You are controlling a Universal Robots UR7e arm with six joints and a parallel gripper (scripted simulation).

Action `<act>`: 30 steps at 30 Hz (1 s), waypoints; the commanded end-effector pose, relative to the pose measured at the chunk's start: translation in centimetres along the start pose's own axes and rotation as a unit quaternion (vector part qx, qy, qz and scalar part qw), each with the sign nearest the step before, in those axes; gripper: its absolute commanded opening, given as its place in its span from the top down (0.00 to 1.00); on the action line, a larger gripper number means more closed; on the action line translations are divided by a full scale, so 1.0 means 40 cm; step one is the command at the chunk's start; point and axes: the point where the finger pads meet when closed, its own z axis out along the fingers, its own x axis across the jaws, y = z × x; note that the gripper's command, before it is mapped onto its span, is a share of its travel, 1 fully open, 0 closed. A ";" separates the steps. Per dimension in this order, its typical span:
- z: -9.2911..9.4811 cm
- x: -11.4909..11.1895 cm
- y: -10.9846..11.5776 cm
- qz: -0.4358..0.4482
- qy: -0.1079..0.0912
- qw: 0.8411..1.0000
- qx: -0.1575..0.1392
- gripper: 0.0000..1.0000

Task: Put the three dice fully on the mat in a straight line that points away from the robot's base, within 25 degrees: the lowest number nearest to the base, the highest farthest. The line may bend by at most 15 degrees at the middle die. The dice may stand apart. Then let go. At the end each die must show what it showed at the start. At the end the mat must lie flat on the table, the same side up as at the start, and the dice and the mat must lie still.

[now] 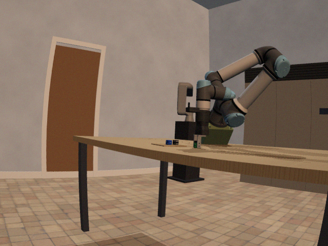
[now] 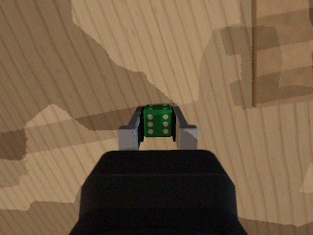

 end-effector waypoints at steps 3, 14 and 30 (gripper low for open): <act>0.000 0.000 -0.001 0.000 0.000 1.000 0.000 0.51; 0.000 0.000 -0.001 0.000 0.000 1.000 0.000 0.51; -0.014 0.000 -0.001 0.000 0.000 1.000 0.000 0.51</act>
